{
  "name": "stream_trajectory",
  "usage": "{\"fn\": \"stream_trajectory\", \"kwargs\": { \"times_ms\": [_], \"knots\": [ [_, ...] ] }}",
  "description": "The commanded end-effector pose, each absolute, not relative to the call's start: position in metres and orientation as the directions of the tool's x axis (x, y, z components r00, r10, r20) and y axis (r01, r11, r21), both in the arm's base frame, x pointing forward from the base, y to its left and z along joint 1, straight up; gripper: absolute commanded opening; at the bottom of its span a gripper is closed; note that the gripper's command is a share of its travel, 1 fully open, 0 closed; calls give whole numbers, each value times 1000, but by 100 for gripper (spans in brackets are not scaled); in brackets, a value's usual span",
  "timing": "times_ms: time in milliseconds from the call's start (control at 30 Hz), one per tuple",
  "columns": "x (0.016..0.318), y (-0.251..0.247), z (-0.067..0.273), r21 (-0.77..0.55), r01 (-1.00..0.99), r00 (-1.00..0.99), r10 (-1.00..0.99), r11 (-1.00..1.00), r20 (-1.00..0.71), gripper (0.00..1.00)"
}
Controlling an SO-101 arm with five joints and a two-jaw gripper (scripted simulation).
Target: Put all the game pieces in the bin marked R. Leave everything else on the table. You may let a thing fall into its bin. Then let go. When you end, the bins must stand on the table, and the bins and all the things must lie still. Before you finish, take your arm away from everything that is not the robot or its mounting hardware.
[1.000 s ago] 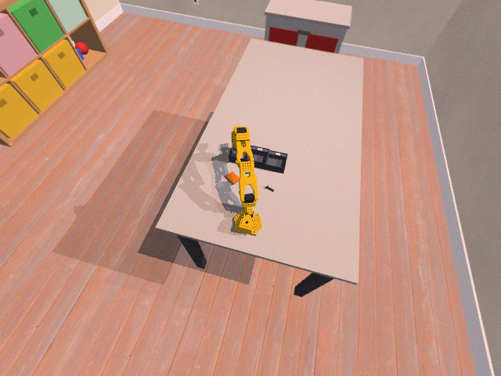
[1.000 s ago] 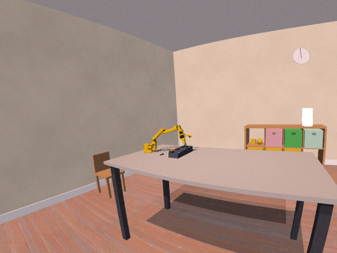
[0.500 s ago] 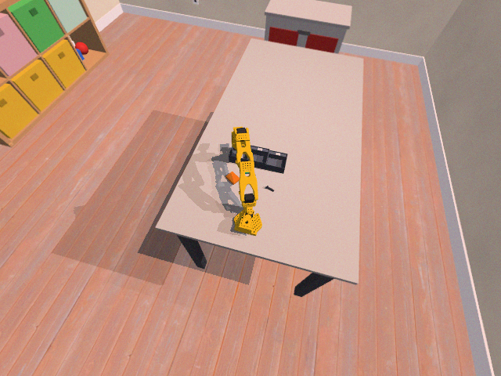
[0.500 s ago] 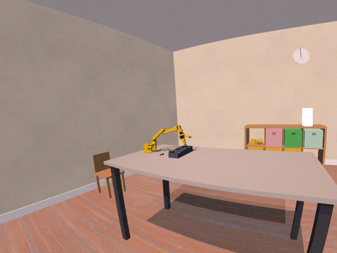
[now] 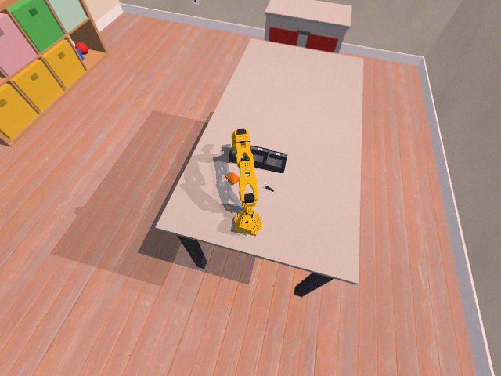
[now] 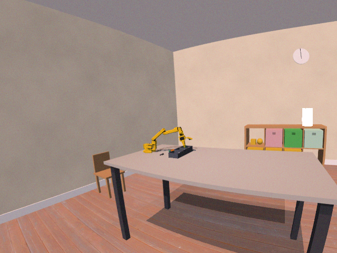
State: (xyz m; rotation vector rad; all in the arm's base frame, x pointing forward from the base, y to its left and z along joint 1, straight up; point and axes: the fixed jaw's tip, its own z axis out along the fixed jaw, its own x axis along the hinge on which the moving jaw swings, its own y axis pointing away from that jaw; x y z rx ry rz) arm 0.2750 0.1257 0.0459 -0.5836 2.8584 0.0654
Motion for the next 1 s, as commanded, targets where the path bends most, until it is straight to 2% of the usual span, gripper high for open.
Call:
{"fn": "stream_trajectory", "kwargs": {
  "times_ms": [0, 967],
  "knots": [
    [280, 131, 58, 2, -394, -881, -377, 919, -286, 0],
    [284, 133, 62, 3, -394, -871, -373, 919, -319, 0]
  ]
}}
